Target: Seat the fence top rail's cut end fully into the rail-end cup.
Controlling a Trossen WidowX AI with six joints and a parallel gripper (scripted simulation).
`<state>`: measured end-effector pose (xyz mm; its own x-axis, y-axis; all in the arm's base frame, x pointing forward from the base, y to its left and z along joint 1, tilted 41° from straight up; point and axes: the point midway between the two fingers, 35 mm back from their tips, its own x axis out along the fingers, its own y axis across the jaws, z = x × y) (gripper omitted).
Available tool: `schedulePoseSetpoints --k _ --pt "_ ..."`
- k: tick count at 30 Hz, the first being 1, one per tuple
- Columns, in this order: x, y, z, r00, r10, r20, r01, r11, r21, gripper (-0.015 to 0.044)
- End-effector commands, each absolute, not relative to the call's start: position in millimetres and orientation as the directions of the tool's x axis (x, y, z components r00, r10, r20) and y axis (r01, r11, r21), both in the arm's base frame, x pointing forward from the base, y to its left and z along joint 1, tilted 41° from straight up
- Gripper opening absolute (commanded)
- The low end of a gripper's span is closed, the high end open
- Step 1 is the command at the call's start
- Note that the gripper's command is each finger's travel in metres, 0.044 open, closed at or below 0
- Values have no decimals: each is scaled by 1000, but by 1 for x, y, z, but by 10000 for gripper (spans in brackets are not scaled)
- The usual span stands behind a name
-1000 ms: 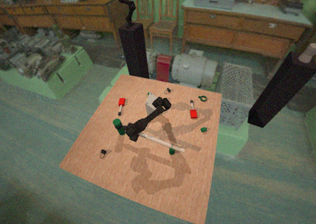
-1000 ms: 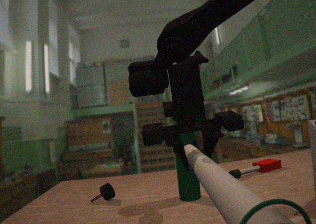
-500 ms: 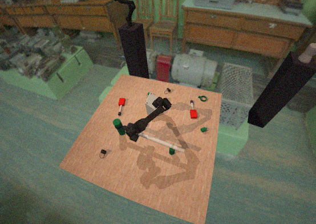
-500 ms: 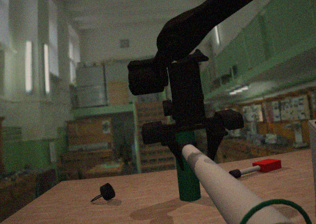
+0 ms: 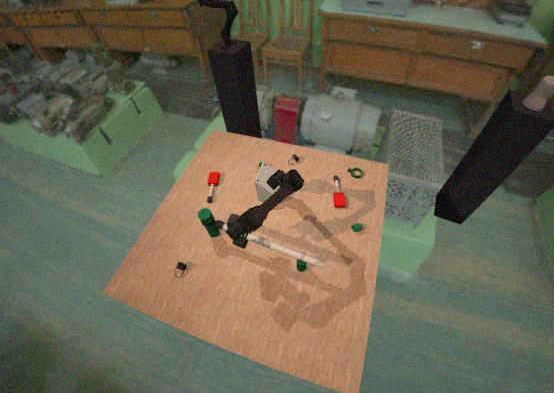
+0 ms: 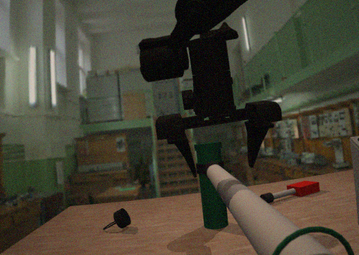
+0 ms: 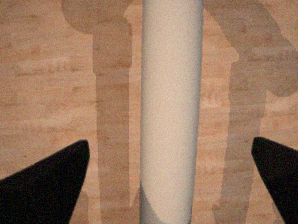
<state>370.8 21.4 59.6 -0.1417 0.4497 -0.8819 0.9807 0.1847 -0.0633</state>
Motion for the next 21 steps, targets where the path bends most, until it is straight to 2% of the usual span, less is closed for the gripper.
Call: schedulePoseSetpoints --k 1,6,21 --pt "372 14 73 -142 449 -882 980 187 -63 440" --pt "373 0 100 -143 449 -882 980 187 -64 440" --pt "373 0 100 -143 449 -882 980 187 -64 440"
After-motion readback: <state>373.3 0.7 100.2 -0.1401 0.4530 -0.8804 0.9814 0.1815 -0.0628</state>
